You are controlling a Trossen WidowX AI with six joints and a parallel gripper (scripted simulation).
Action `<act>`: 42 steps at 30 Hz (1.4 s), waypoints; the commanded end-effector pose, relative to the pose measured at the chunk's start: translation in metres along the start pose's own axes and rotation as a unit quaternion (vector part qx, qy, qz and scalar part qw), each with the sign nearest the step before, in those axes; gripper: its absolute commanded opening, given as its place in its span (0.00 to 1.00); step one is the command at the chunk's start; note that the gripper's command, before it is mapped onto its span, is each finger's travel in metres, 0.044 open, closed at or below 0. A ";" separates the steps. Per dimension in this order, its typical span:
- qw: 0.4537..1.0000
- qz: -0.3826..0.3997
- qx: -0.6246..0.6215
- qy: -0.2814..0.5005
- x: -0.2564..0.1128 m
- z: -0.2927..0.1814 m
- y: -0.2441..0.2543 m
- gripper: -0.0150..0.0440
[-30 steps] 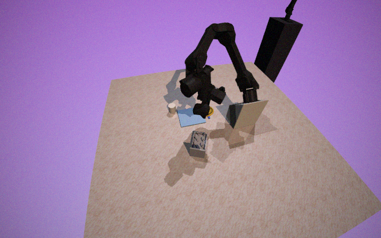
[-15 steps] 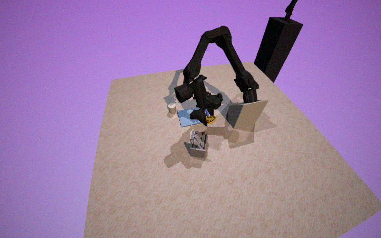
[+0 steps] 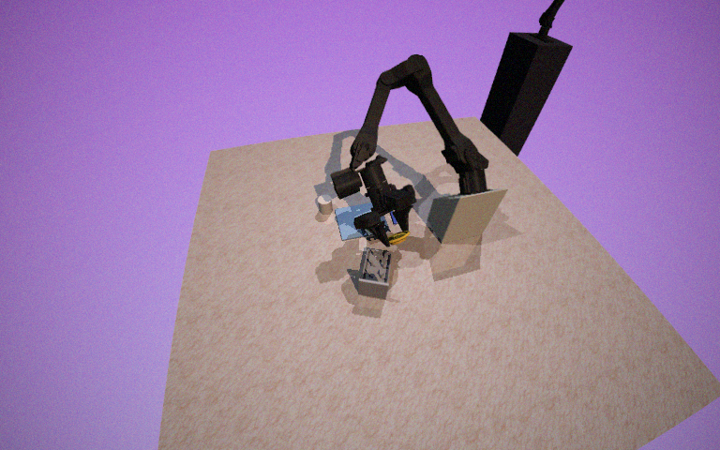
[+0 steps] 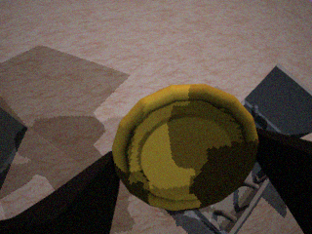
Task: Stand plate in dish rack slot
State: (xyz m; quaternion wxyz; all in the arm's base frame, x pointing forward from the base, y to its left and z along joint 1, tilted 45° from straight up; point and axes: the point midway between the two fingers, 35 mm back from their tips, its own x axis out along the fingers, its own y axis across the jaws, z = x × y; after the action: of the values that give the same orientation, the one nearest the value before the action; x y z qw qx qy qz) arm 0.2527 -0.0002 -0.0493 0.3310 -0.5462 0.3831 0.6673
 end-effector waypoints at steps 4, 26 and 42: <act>0.996 -0.062 0.036 -0.051 0.007 -0.006 0.001 0.25; 0.937 -0.281 0.139 -0.157 0.007 -0.035 0.007 0.25; 0.893 -0.379 0.169 -0.177 -0.002 -0.049 0.016 0.25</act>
State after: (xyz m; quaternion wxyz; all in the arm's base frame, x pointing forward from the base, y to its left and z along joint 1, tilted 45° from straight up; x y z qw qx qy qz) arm 0.2640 -0.0523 -0.0512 0.7055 -0.4595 0.1958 0.5028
